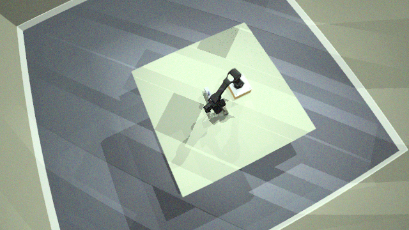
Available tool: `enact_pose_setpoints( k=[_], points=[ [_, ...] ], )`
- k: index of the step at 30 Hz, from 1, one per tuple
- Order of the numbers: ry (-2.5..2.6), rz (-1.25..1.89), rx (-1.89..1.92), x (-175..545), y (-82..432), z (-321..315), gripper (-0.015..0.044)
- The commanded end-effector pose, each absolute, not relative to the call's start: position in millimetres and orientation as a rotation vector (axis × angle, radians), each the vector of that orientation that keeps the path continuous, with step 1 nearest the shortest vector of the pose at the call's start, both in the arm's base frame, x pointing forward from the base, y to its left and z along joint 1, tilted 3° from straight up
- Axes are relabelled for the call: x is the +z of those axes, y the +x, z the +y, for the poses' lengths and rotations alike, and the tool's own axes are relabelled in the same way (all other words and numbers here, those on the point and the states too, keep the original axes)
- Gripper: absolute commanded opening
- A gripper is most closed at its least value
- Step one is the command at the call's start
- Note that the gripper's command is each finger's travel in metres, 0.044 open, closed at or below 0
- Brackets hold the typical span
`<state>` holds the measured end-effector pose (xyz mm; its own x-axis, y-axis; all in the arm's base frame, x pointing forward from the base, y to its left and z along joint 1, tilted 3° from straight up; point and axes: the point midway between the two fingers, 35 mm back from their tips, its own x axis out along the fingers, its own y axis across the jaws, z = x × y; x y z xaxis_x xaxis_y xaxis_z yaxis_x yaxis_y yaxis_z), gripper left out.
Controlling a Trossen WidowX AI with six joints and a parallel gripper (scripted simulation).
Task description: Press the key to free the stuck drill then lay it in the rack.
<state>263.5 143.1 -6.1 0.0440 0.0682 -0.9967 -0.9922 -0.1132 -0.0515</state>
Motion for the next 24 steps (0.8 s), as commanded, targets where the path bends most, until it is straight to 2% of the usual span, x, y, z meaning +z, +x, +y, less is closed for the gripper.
enact_pose_setpoints(
  k=[1,17,24],
  points=[
    [-1.271,1.077,1.295,-9.5,261.6,141.6,0.0440],
    [-1.266,1.070,1.288,-6.5,263.3,142.9,0.0020],
    [-1.266,1.071,1.289,-6.5,263.1,143.4,0.0000]
  ],
)
